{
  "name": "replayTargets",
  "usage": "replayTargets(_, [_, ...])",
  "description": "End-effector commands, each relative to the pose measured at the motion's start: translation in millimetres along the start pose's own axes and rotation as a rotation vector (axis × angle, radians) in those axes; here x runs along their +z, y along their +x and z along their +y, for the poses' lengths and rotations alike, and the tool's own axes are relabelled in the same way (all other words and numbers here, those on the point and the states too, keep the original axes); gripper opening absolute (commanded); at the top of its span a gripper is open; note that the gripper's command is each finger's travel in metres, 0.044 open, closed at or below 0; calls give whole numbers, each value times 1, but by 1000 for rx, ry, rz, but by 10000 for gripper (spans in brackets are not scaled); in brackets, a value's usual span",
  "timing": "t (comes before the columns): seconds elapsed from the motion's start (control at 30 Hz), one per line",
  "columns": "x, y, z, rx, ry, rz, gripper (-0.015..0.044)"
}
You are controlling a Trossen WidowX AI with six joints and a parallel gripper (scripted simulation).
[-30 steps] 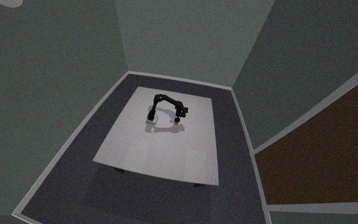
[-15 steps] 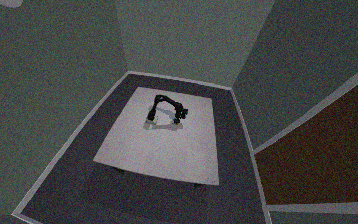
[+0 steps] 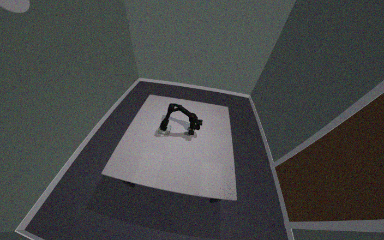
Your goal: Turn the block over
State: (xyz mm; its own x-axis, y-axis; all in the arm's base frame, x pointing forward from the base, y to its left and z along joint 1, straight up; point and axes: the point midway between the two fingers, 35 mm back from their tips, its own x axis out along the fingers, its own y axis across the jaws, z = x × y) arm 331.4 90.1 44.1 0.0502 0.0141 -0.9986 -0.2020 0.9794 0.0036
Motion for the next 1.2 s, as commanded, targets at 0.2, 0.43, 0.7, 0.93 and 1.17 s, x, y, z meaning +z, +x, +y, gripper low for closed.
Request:
replayTargets(0.2, [-3, 9, 0, 2, -3, 11, 309])
replayTargets(0.43, [-3, 9, 0, 2, -3, 11, 242])
replayTargets(0.7, [-3, 9, 0, 2, -3, 11, 189])
replayTargets(0.93, [-3, 9, 0, 2, -3, 11, 142])
replayTargets(1.17, [-3, -21, 0, 2, -3, 11, 0])
